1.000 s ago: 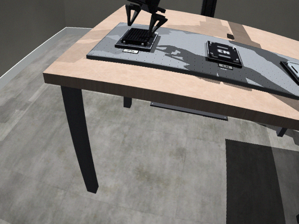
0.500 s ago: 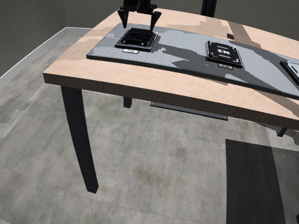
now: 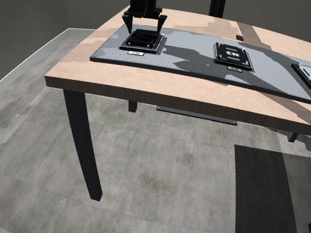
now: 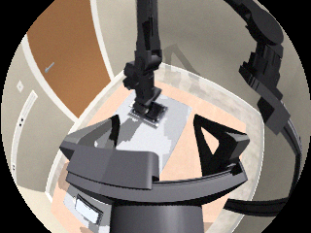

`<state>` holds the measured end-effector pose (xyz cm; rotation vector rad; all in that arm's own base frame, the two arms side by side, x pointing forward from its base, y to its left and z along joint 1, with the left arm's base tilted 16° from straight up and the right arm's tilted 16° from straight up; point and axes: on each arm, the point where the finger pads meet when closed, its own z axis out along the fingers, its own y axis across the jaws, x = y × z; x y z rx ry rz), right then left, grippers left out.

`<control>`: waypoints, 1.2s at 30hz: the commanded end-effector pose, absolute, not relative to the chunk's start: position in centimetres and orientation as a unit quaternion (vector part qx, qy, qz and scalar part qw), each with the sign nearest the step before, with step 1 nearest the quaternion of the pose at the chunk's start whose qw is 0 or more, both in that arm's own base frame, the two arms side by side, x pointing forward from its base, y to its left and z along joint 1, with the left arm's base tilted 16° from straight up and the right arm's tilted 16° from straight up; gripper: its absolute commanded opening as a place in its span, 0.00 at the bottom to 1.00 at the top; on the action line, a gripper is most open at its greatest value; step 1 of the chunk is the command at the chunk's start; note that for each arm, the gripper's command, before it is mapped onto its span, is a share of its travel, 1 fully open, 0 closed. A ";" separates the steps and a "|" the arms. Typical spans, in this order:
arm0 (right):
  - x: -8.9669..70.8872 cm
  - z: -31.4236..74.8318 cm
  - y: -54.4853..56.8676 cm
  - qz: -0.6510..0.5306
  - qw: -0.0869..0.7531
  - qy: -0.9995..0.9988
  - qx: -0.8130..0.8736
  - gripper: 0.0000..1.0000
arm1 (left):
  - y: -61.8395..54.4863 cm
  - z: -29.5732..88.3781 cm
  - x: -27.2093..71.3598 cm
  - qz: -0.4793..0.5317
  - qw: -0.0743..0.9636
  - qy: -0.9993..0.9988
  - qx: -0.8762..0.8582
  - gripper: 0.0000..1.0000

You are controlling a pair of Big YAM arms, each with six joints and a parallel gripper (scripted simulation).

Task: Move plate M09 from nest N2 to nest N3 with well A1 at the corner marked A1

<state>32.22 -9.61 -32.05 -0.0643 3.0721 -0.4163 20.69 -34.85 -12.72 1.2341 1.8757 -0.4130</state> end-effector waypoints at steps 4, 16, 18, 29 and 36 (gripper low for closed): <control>32.0 -33.1 -10.0 -0.132 0.020 0.991 -0.023 0.97 | -35.1 -12.6 21.1 -0.163 0.419 0.745 0.493 1.00; 32.7 -32.8 -9.9 -0.133 0.027 0.990 -0.024 0.85 | -35.1 -12.6 21.1 -0.163 0.419 0.745 0.493 1.00; 32.7 -32.8 -9.9 -0.133 0.027 0.990 -0.024 0.85 | -35.1 -12.6 21.1 -0.163 0.419 0.745 0.493 1.00; 32.5 -28.3 -8.3 -0.134 0.027 0.990 -0.025 0.80 | -35.1 -12.6 21.1 -0.163 0.419 0.745 0.493 1.00; 31.3 -29.5 -7.2 -0.132 0.015 0.991 -0.004 0.80 | -34.5 -13.4 21.4 -0.142 0.418 0.737 0.511 1.00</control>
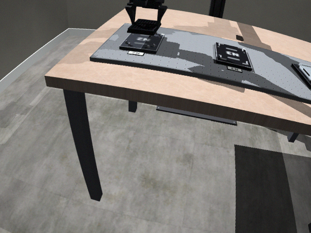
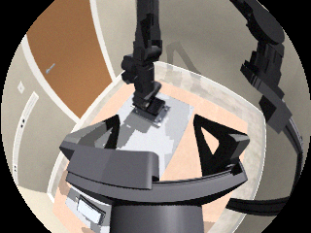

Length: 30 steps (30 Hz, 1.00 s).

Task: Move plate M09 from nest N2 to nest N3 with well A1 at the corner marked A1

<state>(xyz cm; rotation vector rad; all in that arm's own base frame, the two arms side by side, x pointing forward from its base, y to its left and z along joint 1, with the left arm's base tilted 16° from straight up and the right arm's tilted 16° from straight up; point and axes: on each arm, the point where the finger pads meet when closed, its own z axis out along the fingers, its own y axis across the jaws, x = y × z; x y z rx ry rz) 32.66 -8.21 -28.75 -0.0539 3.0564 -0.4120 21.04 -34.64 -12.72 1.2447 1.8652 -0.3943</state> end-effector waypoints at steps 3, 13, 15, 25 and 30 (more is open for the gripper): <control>31.4 -30.2 -4.8 -0.132 0.021 0.991 0.023 0.80 | -32.9 -13.9 21.6 -0.109 0.406 0.733 0.536 1.00; 30.1 -34.5 9.8 -0.137 0.020 0.990 0.021 0.80 | -23.3 -15.8 21.1 -0.025 0.232 0.708 0.666 1.00; 29.9 -34.9 11.3 -0.137 0.021 0.990 0.017 0.80 | -22.2 -16.0 21.0 -0.025 0.212 0.714 0.667 1.00; 29.1 -37.3 19.3 -0.137 0.019 0.990 -0.009 0.80 | -16.1 -15.0 22.7 -0.092 0.122 0.690 0.708 1.00; 28.9 -37.8 21.2 -0.137 0.017 0.990 -0.020 0.80 | -14.7 -13.2 24.2 -0.162 0.148 0.675 0.704 1.00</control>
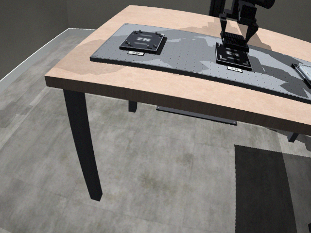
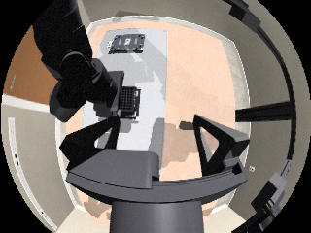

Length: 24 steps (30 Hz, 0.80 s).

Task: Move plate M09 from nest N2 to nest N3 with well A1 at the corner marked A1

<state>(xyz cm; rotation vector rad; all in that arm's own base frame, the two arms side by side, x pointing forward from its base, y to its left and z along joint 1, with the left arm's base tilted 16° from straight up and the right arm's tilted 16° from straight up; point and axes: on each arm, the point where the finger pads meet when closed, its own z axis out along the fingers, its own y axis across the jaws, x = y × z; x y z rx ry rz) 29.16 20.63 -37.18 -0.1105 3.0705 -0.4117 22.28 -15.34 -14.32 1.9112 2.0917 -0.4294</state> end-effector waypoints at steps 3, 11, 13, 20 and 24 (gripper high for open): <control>29.1 -37.8 21.1 -0.137 0.016 0.990 -0.024 0.80 | -14.5 -12.9 24.5 -0.172 0.155 0.673 0.703 1.00; 29.5 -37.7 21.2 -0.134 0.019 0.990 -0.022 0.80 | -12.9 -9.9 28.3 -0.205 0.219 0.688 0.661 1.00; 29.5 -37.7 21.2 -0.134 0.019 0.990 -0.022 0.80 | -11.8 -8.6 31.1 -0.181 0.246 0.699 0.646 1.00; 29.5 -37.7 21.2 -0.134 0.019 0.990 -0.022 0.80 | -10.7 -7.4 33.4 -0.155 0.267 0.702 0.642 1.00; 29.5 -37.7 21.2 -0.134 0.019 0.990 -0.022 0.80 | -11.1 -8.0 32.5 -0.164 0.258 0.700 0.645 1.00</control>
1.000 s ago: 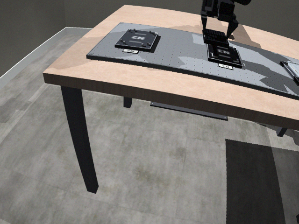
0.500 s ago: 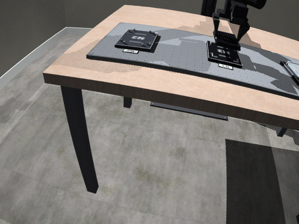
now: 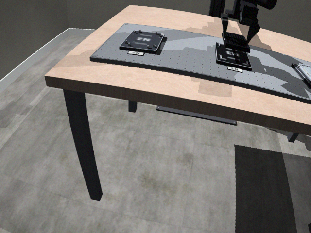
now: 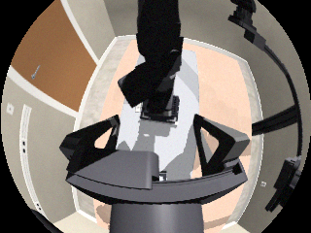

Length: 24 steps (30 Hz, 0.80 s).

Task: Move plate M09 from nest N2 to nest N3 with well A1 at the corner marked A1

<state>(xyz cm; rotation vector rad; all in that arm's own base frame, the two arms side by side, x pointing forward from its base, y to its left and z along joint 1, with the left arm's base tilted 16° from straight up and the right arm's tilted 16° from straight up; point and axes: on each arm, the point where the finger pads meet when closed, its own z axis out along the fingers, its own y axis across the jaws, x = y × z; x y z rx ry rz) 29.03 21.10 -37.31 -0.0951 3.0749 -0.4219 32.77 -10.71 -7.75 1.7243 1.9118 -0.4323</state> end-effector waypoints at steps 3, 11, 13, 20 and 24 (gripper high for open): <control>30.2 -38.8 20.5 -0.132 0.021 0.991 -0.023 0.80 | -11.1 -8.0 32.5 -0.164 0.258 0.700 0.645 1.00; 30.8 -39.0 21.3 -0.127 0.030 0.991 -0.020 0.80 | -11.1 -8.0 32.5 -0.164 0.258 0.701 0.644 1.00; 30.8 -39.0 21.3 -0.127 0.030 0.991 -0.020 0.80 | -11.1 -8.0 32.5 -0.164 0.258 0.701 0.644 1.00; 30.7 -39.1 21.2 -0.127 0.030 0.991 -0.021 0.80 | -11.1 -8.0 32.5 -0.164 0.258 0.701 0.644 1.00; 29.7 -40.2 21.3 -0.131 0.027 0.990 -0.037 0.80 | -11.1 -8.0 32.5 -0.164 0.258 0.701 0.644 1.00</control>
